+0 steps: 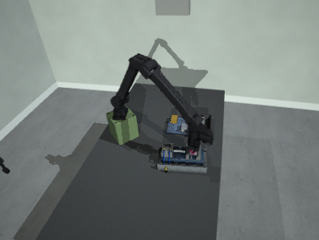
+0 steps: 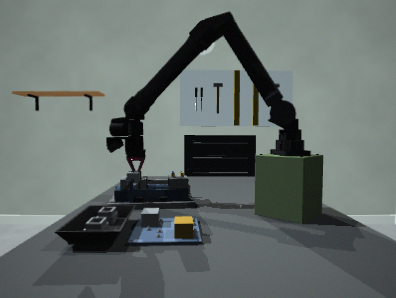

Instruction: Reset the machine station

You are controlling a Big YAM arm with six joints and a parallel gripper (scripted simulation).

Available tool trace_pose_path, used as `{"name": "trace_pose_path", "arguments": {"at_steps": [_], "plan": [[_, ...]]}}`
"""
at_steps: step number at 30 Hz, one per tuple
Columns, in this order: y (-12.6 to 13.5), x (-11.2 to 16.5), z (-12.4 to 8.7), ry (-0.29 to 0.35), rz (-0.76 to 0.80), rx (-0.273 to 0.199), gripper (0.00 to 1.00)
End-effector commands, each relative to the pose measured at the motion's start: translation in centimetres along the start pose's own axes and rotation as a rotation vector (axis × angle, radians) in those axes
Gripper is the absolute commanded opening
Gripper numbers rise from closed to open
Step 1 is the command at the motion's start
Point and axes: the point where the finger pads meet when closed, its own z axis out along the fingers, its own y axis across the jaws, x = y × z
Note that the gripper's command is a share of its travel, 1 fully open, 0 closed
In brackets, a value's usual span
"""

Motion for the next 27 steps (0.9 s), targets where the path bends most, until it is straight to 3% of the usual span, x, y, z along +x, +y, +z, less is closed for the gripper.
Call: {"name": "trace_pose_path", "arguments": {"at_steps": [1,11,27], "plan": [[1.9,-1.2,-1.9,-0.029,-0.03,0.002,0.0],[0.8,-2.4,-2.6,-0.048,-0.041,0.011,0.0],[-1.5,-2.2,-1.1,-0.032,-0.031,0.005,0.0]]}}
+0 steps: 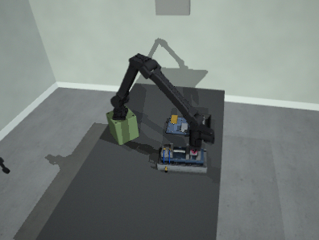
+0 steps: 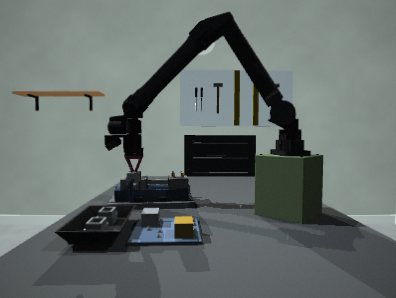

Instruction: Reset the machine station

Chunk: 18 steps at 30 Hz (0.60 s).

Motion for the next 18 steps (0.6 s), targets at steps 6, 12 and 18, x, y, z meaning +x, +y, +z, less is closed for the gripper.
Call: {"name": "trace_pose_path", "arguments": {"at_steps": [6,12,18], "plan": [[-1.3,-0.8,0.0,-0.01,-0.004,0.001,0.0],[-1.3,-0.5,-0.5,-0.012,-0.003,0.002,0.0],[-1.3,-1.0,-2.4,-0.029,-0.005,0.011,0.0]]}}
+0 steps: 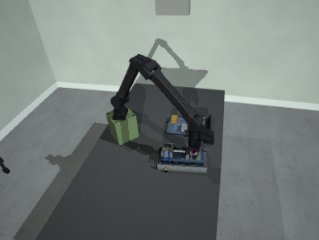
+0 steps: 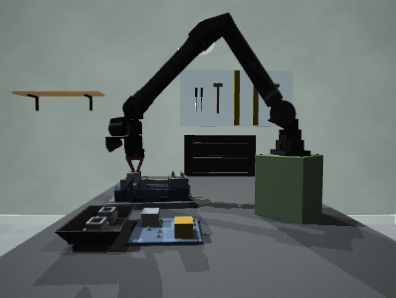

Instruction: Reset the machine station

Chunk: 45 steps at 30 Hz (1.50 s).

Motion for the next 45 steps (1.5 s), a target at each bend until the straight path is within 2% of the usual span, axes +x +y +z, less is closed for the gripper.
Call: {"name": "trace_pose_path", "arguments": {"at_steps": [1,5,20,32,45], "plan": [[-1.1,-1.6,-3.2,-0.052,-0.006,0.021,0.0],[-1.2,-1.8,-4.0,-0.058,-0.007,0.024,0.0],[-1.3,-2.2,-9.4,-0.074,-0.008,0.032,0.0],[-1.2,-2.0,-11.1,-0.075,-0.008,0.032,0.0],[-1.3,-2.2,-11.2,-0.083,-0.008,0.037,0.0]]}}
